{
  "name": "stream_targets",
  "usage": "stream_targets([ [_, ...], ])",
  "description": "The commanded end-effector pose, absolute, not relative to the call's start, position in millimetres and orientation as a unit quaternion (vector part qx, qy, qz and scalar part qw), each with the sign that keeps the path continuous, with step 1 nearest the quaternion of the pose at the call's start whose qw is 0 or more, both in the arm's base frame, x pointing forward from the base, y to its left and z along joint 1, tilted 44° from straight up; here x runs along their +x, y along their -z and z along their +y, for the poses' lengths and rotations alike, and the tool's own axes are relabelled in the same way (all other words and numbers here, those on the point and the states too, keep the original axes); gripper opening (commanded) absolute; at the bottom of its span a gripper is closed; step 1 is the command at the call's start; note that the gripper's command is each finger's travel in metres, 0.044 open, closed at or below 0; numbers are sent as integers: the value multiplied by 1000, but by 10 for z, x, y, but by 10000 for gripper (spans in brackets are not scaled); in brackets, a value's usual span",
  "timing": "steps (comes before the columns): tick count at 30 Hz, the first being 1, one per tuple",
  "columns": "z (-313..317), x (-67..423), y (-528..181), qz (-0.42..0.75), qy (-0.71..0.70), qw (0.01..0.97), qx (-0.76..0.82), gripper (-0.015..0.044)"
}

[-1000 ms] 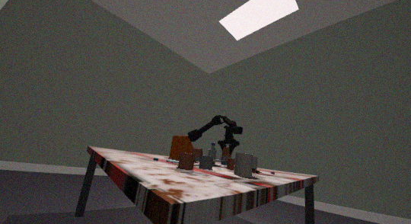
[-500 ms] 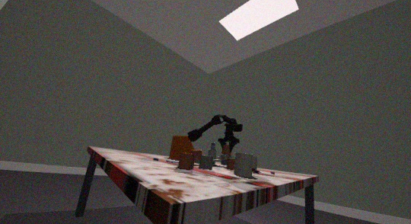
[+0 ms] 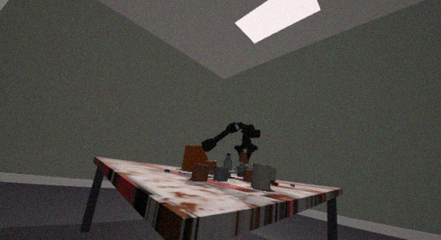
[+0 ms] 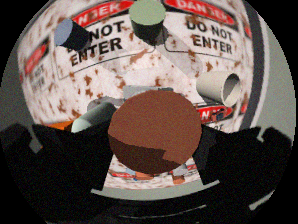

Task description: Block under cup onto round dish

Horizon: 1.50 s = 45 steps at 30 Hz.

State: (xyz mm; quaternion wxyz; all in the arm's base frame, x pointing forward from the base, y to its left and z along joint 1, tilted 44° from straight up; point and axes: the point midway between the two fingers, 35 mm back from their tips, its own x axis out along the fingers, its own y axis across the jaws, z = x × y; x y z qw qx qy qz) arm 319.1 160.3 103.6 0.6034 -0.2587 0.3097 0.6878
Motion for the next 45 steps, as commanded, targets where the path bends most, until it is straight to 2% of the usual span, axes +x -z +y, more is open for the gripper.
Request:
stream_targets([
  [1,1554,3216,-1095,305,-687,607,-259,0],
  [45,1341,3189,-1325,309,-689,603,-256,0],
])
